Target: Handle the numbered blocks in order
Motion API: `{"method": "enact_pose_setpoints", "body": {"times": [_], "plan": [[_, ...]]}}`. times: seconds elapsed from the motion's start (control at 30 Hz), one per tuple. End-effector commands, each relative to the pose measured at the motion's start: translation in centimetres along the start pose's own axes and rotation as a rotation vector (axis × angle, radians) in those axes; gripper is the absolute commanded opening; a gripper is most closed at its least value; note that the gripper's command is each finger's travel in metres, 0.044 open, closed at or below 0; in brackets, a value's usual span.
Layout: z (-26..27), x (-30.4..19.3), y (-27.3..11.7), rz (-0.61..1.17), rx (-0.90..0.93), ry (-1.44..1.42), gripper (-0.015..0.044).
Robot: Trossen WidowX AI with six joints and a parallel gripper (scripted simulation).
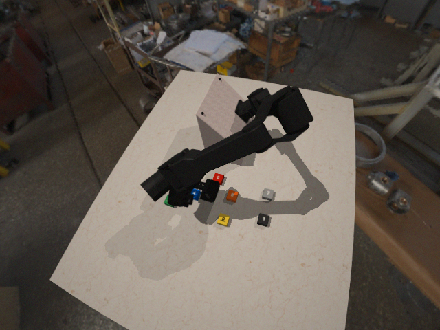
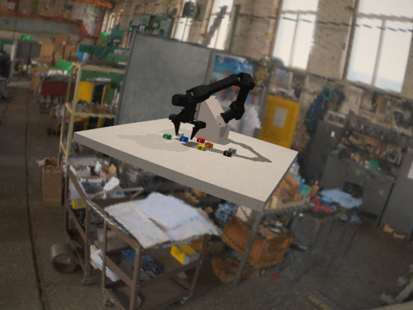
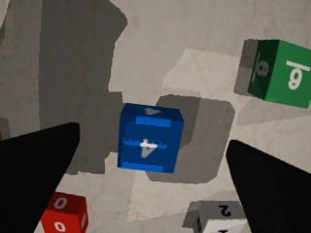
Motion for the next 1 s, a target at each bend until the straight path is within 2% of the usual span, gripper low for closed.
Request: {"method": "enact_pose_setpoints", "body": {"times": [0.0, 0.07, 0.43, 0.97], "plan": [[-0.04, -0.3, 0.85, 0.009, 0.007, 0.01, 0.04], [-0.04, -0.3, 0.95, 0.01, 0.007, 0.01, 0.04], [-0.04, -0.3, 0.95, 0.01, 0.007, 0.01, 0.012], [-0.04, -0.3, 0.95, 0.01, 0.007, 0.01, 0.012]]}}
Point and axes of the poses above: the point midway between the two fingers, 35 mm back from their tips, its own y axis out along the fingers, its own z axis across the jaws, x = y × z, the point moved 10 cm from there along -y, back along the fingers, and after that the axes turned 7 degrees about y, right-handed, at the moved point
